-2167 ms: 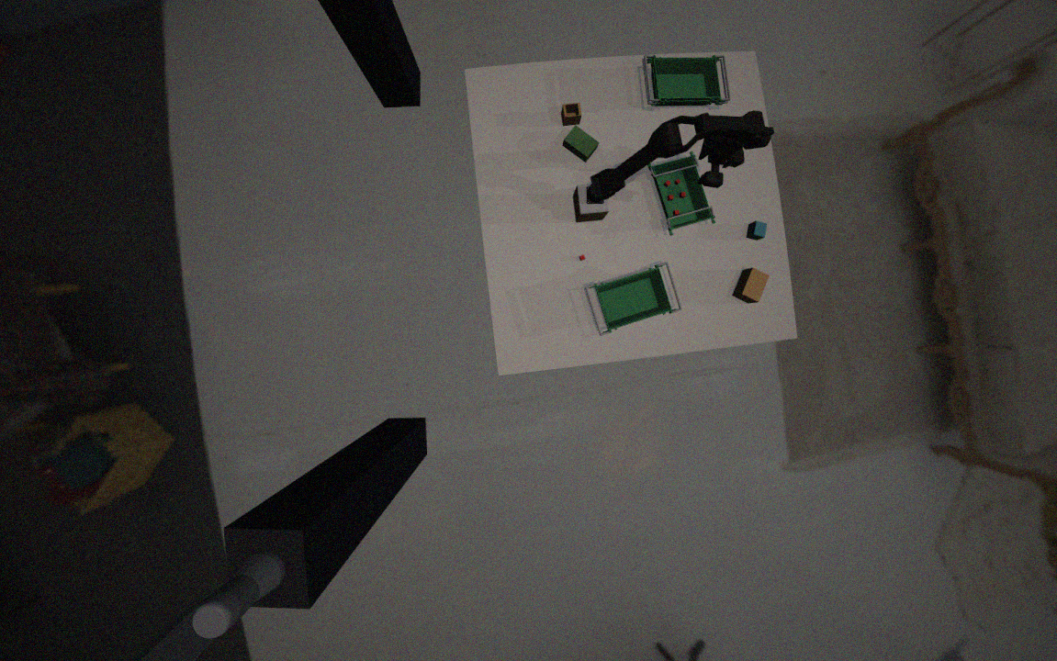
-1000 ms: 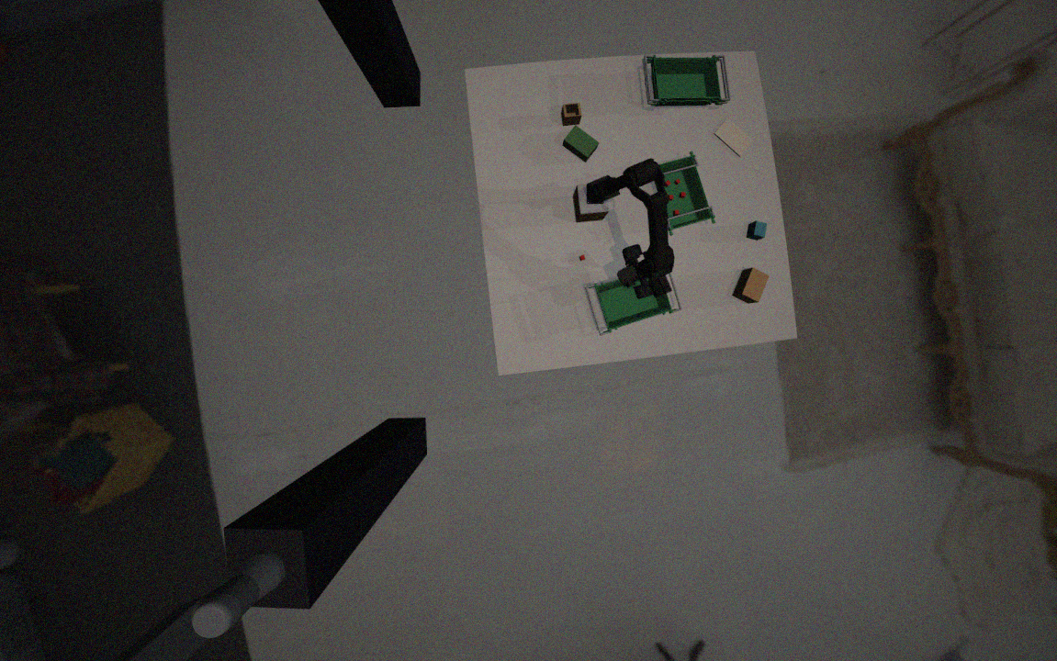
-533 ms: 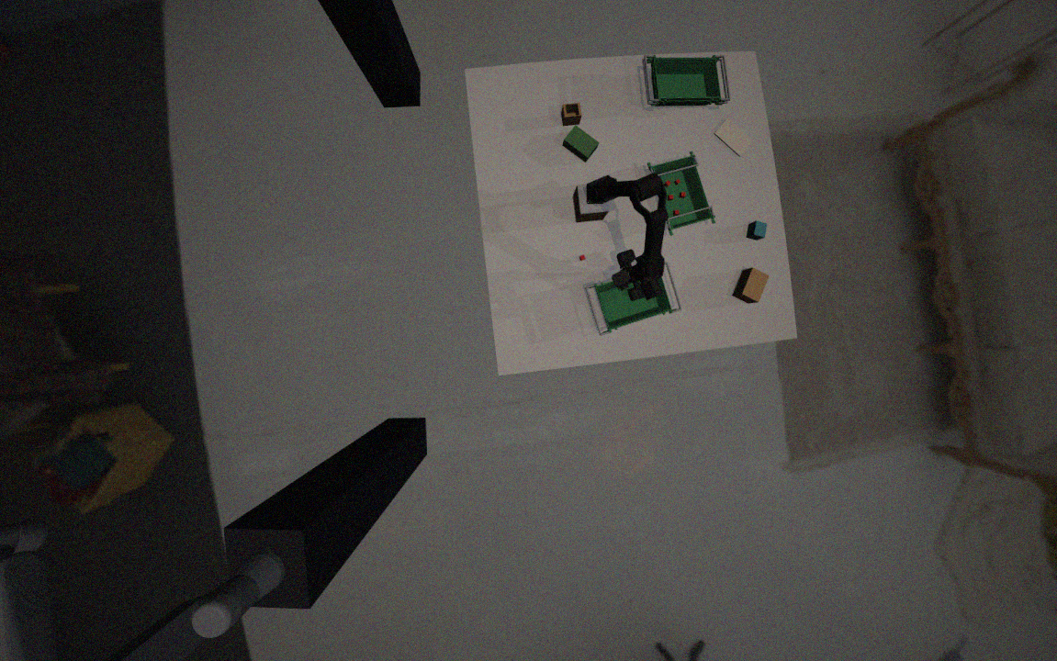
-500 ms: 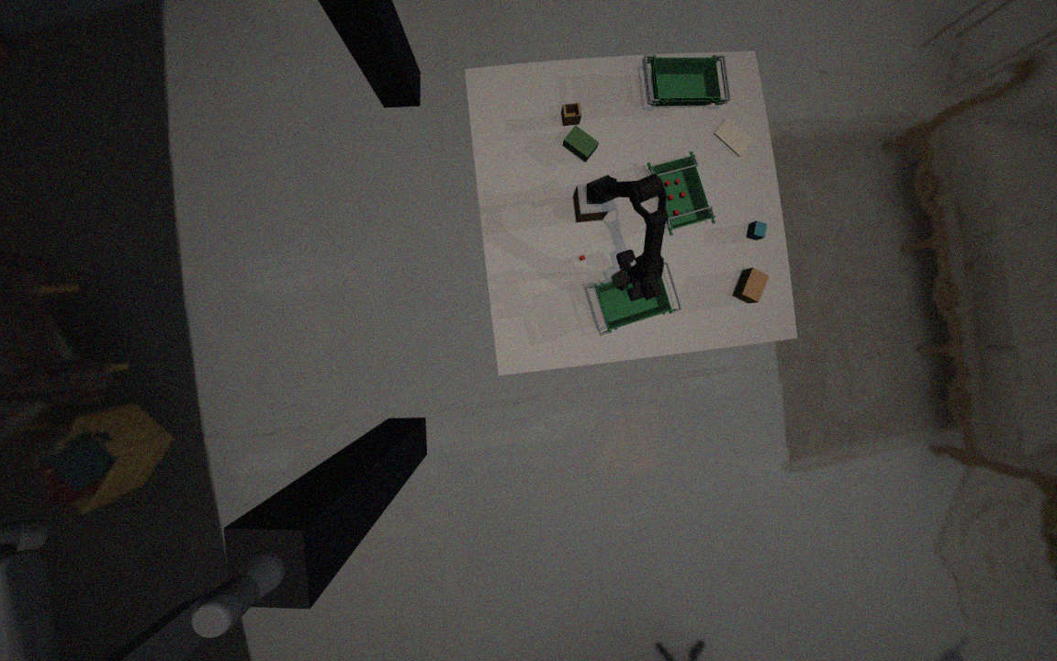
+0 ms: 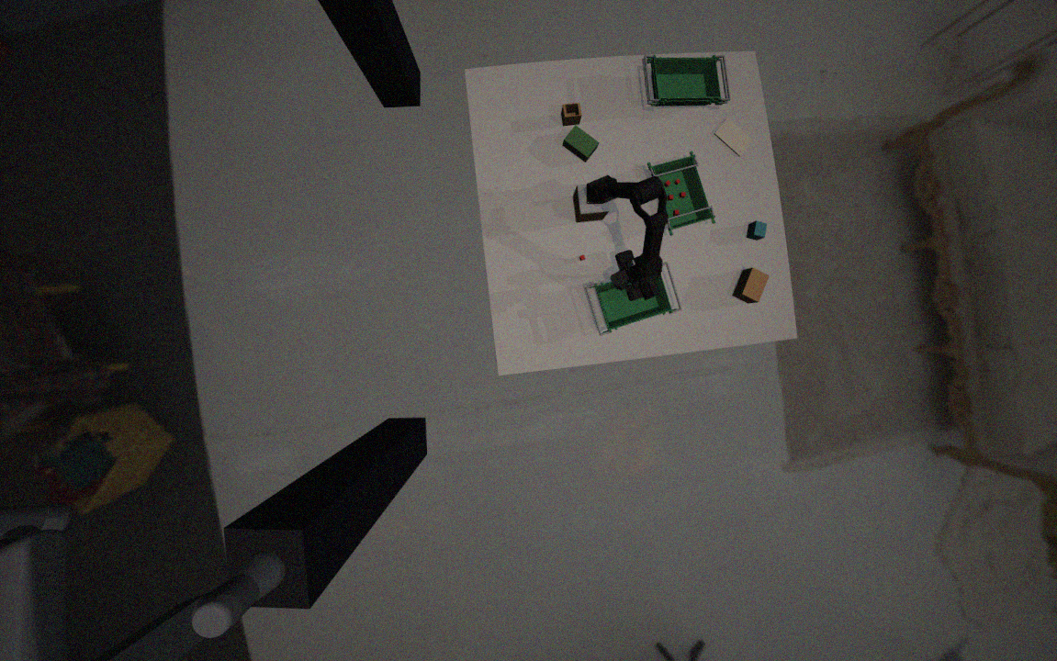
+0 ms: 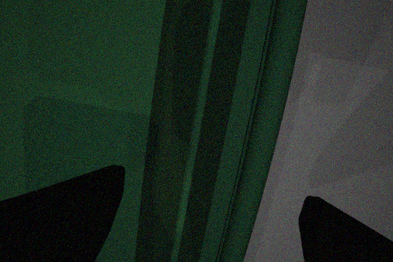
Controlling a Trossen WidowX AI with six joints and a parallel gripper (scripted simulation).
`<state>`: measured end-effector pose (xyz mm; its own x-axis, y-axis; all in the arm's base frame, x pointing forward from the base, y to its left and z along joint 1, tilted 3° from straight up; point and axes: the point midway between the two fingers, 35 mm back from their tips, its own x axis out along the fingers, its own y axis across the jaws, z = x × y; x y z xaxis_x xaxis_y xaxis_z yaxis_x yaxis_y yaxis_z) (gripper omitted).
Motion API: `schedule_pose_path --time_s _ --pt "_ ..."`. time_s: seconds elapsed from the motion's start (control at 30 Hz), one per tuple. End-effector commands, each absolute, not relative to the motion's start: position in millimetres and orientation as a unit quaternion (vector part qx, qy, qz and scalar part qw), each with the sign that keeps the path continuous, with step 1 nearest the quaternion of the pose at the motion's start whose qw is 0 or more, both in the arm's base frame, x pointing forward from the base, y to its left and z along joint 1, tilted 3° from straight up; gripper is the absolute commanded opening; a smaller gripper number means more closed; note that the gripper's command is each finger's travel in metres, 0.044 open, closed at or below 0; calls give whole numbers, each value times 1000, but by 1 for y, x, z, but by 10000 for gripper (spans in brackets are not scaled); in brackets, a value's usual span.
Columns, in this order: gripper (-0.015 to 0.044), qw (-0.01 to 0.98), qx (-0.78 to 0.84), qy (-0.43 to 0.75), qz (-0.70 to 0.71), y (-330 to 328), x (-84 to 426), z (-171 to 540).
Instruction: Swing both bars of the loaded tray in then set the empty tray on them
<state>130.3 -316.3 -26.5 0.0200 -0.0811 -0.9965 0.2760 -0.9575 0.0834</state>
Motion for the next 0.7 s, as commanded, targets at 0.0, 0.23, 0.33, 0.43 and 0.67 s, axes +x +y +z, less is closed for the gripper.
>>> schedule_pose_path --time_s 0.0,0.23,0.33,0.43,0.67 --pt "249 127 704 68 -696 -316 131 -27" --pt "203 127 704 68 -696 -316 131 -27" --pt "183 127 704 68 -696 -316 131 -27" --pt "163 127 704 68 -696 -316 131 -27" --pt "116 127 704 68 -696 -316 131 -27"
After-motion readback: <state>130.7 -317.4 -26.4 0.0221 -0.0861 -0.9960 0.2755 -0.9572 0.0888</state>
